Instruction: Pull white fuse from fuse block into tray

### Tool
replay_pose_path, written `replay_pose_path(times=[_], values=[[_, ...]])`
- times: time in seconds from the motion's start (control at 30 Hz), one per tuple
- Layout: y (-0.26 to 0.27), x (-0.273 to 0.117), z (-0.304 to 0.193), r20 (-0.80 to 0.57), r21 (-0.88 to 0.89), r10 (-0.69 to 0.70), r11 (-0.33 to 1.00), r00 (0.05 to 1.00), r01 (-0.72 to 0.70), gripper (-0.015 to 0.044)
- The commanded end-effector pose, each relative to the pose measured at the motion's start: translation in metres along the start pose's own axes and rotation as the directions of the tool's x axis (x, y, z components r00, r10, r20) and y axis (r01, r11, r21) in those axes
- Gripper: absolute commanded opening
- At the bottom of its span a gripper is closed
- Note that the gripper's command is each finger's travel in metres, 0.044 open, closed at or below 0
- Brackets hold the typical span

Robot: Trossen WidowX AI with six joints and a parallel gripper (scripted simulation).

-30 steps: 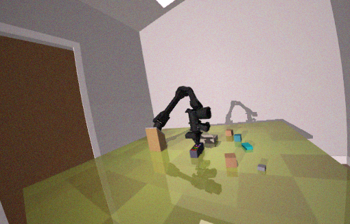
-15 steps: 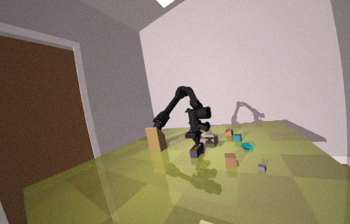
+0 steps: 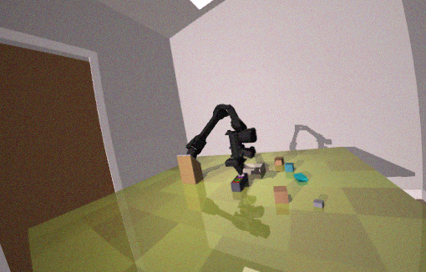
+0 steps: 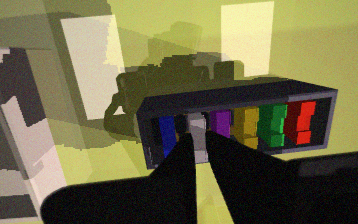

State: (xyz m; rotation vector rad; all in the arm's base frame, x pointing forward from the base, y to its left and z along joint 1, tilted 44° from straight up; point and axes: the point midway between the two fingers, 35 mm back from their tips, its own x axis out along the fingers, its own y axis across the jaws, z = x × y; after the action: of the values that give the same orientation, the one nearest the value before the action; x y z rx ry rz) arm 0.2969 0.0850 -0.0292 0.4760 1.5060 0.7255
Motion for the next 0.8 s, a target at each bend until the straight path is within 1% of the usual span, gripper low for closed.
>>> replay_pose_path(times=[0.0, 0.77], values=[[0.000, -0.002, 0.000, -0.001, -0.003, -0.003, 1.000, 1.000, 0.003, 0.0000], [0.000, -0.013, 0.000, 0.000, -0.002, -0.002, 1.000, 1.000, 0.002, 0.0000]])
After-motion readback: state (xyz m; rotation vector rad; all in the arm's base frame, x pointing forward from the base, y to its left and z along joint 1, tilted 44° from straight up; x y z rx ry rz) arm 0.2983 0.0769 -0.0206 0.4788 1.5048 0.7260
